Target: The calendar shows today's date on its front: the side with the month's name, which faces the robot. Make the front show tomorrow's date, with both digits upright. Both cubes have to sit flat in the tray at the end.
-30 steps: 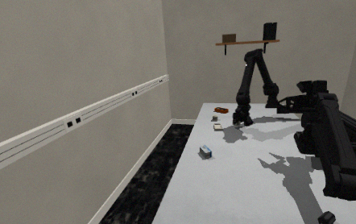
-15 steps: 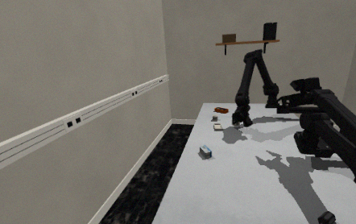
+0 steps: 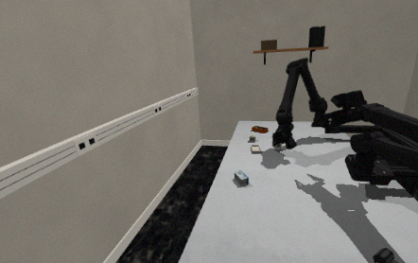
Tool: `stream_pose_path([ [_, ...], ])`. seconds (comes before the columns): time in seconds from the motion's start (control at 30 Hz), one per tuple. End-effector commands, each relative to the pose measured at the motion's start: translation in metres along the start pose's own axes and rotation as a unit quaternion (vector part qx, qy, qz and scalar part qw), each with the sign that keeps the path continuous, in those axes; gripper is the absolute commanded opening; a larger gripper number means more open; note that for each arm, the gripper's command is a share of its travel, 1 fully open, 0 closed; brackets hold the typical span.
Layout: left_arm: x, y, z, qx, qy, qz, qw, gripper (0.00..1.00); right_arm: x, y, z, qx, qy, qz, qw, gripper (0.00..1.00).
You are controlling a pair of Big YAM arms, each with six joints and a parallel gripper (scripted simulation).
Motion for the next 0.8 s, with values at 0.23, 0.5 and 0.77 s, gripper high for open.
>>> stream_pose_path([
  [0.23, -0.0514, -0.006, 0.0248, 0.0, -0.051, -0.018, 0.999, 1.0, -0.0074, -0.0106, -0.0095, 0.01, 0.002, 0.006, 1.0, 0.4],
  [0.5, -0.0514, -0.006, 0.0248, 0.0, -0.051, -0.018, 0.999, 1.0, 0.0007, -0.0078, -0.0075, 0.008, -0.001, 0.009, 1.0, 0.4],
  [0.77, -0.0514, -0.006, 0.0248, 0.0, -0.051, -0.018, 0.999, 1.0, 0.0007, -0.0078, -0.0075, 0.008, -0.001, 0.009, 1.0, 0.4],
])
Point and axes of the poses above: on each arm, the point where the finger pads meet when closed, its own z axis out along the fingers, its own y axis across the jaws, x = y × z, the point moved 1 cm from there along -z, back along the fingers, and after that the axes turned 6 degrees about -z, right-handed, at the moved point
